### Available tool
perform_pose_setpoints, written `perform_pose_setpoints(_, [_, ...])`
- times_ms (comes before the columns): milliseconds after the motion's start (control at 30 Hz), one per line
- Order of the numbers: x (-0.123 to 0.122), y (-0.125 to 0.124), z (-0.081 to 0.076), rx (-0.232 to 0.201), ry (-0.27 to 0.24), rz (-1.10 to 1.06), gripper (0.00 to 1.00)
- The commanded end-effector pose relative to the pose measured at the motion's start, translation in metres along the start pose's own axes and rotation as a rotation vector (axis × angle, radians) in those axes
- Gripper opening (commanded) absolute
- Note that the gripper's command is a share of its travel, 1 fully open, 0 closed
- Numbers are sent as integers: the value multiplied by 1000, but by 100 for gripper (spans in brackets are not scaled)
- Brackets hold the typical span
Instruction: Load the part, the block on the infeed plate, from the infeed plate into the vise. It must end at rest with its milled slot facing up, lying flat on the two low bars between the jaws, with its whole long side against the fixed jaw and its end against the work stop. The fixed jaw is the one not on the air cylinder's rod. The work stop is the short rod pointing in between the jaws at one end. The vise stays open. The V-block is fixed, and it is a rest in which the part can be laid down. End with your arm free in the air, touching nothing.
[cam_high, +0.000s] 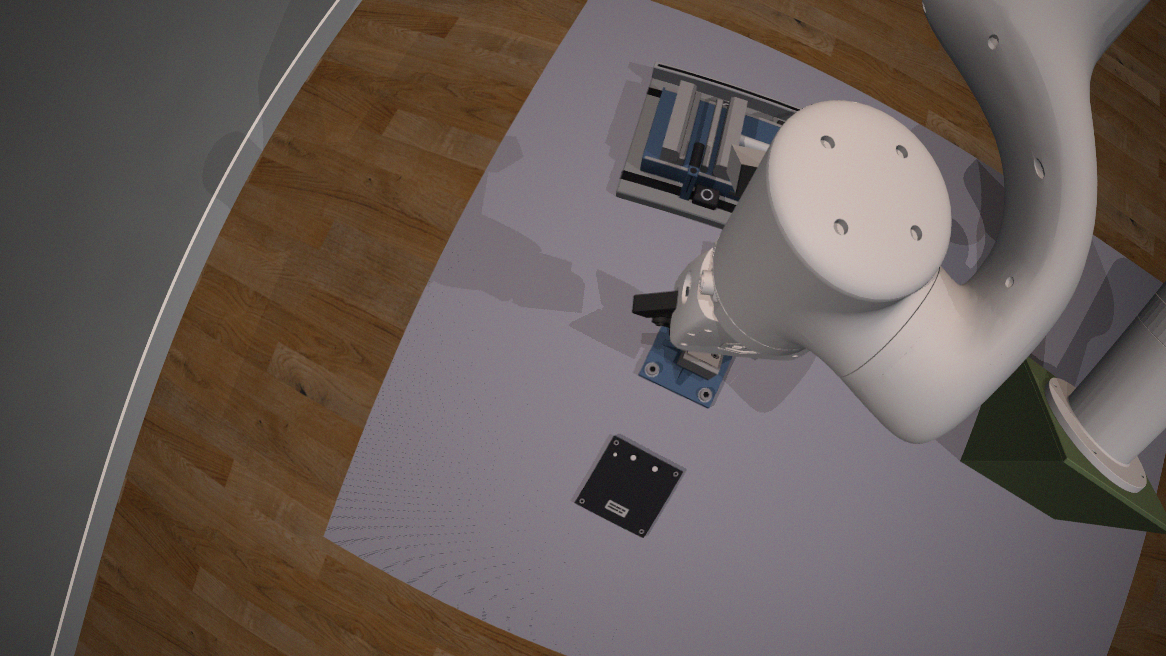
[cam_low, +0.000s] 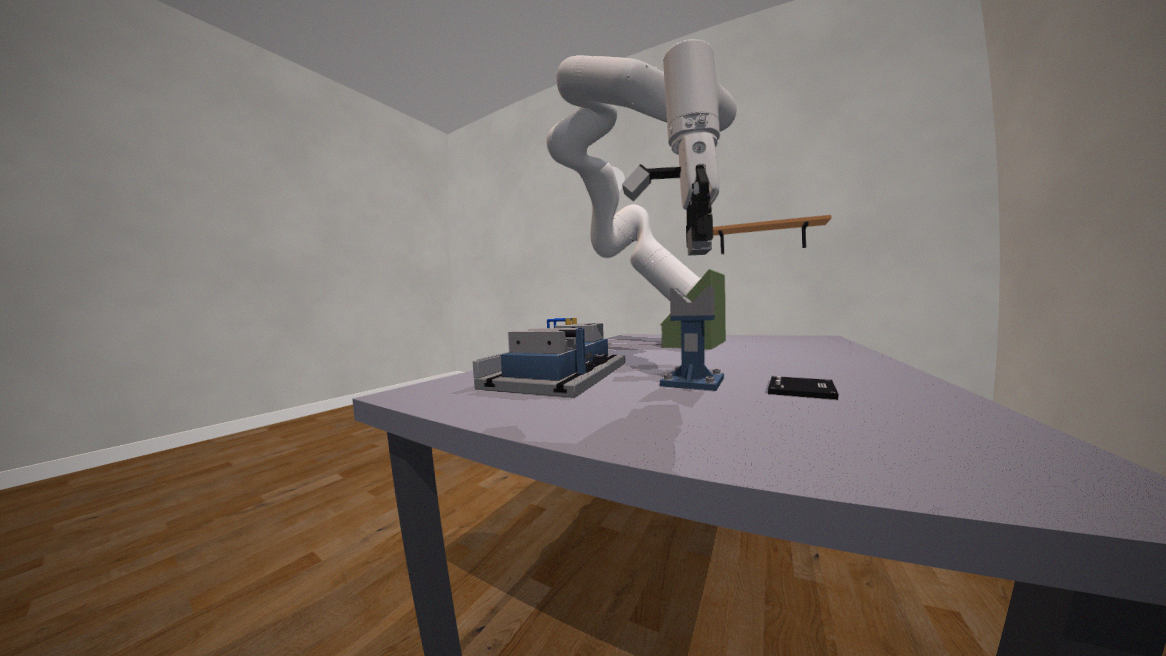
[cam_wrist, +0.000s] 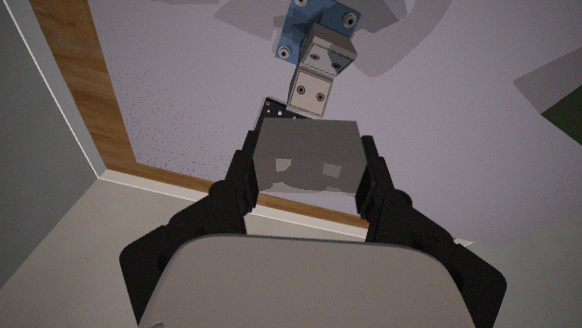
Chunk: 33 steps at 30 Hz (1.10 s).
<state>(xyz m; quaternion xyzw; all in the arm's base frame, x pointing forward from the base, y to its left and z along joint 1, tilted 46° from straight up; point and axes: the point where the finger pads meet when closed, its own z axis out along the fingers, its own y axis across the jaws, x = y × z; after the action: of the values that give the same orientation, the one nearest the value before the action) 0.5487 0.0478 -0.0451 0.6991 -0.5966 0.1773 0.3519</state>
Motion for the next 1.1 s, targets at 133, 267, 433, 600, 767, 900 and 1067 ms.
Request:
perform_pose_setpoints(133, [4, 2, -1, 4, 0, 97, 0])
perform_pose_setpoints(267, [6, 3, -1, 4, 0, 141, 0])
perform_pose_setpoints(433, [8, 4, -1, 4, 0, 179, 0])
perform_pose_setpoints(600, [10, 4, 0, 4, -1, 213, 0])
perform_pose_setpoints(767, [11, 5, 0, 4, -1, 249, 0])
perform_pose_setpoints(900, [12, 6, 0, 3, -1, 273, 0])
perform_pose_setpoints(1067, [13, 6, 0, 3, -1, 289, 0])
